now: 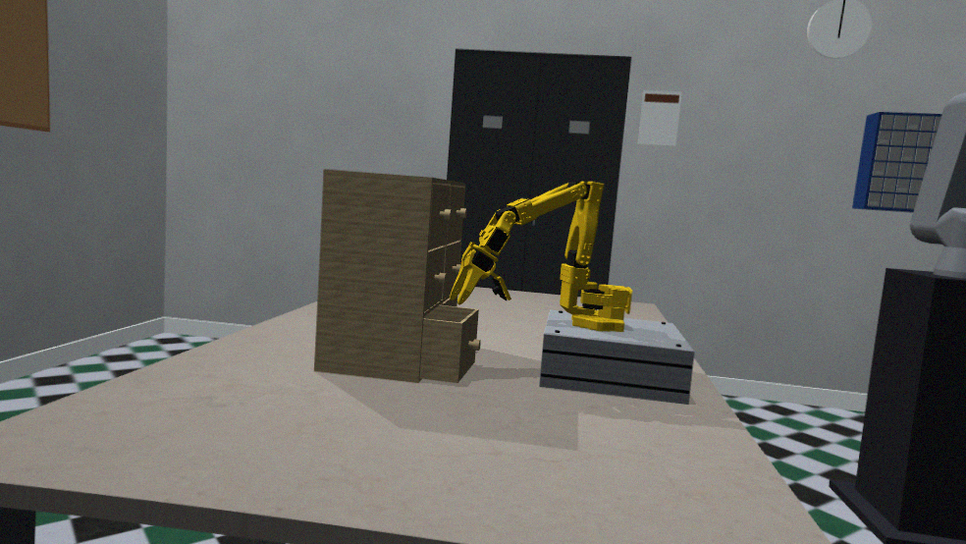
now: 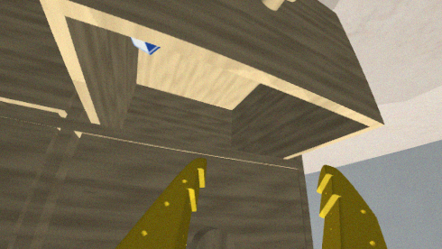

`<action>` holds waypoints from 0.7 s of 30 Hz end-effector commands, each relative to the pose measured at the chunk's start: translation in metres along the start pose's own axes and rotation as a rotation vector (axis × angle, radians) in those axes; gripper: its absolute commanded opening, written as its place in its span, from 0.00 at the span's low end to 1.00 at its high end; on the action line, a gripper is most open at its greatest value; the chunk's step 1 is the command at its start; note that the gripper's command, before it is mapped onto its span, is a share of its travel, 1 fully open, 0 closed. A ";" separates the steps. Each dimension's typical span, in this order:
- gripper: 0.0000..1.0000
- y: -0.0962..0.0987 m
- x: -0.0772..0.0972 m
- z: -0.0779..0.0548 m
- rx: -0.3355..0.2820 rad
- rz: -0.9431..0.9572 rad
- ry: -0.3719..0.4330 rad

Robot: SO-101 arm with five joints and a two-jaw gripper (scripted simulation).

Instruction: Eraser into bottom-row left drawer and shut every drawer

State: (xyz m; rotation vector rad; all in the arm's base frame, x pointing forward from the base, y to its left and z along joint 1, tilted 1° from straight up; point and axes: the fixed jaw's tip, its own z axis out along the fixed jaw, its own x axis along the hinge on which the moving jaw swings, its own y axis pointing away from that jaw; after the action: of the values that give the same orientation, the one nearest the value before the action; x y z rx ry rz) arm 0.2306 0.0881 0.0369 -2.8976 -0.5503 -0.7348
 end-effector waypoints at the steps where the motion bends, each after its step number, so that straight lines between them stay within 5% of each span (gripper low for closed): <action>1: 0.31 0.001 0.004 -0.004 0.000 0.011 0.016; 8: 0.31 0.001 0.004 -0.004 0.000 0.011 0.016; 21: 0.31 0.002 -0.020 -0.028 -0.002 0.018 0.016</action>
State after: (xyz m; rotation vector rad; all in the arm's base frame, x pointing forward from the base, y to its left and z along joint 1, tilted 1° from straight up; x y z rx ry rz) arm 0.2121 0.0803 0.0511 -2.8845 -0.5415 -0.7675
